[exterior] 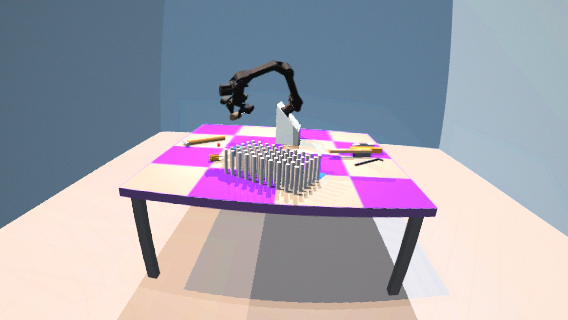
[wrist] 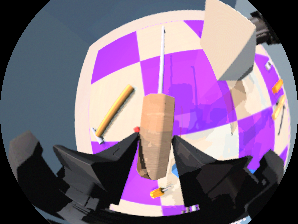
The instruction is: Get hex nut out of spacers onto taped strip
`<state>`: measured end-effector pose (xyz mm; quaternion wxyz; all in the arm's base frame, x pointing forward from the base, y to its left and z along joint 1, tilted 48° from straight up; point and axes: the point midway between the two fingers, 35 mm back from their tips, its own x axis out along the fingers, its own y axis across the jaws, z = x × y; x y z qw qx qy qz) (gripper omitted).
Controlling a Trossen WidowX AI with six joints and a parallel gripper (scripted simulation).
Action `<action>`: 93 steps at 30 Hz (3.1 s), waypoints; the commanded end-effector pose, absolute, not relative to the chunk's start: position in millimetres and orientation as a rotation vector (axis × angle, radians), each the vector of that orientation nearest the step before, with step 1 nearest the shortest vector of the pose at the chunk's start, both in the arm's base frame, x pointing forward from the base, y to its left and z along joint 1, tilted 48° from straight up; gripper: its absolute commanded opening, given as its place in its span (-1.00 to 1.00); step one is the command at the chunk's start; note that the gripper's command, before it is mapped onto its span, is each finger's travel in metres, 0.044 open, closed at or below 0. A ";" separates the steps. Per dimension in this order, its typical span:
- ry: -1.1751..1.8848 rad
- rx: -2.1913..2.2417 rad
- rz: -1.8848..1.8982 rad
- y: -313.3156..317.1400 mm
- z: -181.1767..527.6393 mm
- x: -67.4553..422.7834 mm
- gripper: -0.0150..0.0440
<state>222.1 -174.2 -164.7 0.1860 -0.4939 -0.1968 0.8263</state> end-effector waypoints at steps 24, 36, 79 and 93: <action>-1.073 -2.015 2.180 -137.4 -81.0 289.0 -0.49; -1.398 -2.345 2.014 -104.6 -37.1 312.5 -0.49; -2.722 -3.254 0.519 36.9 103.1 306.1 -0.49; -3.053 -3.307 -0.480 81.1 137.9 274.8 -0.49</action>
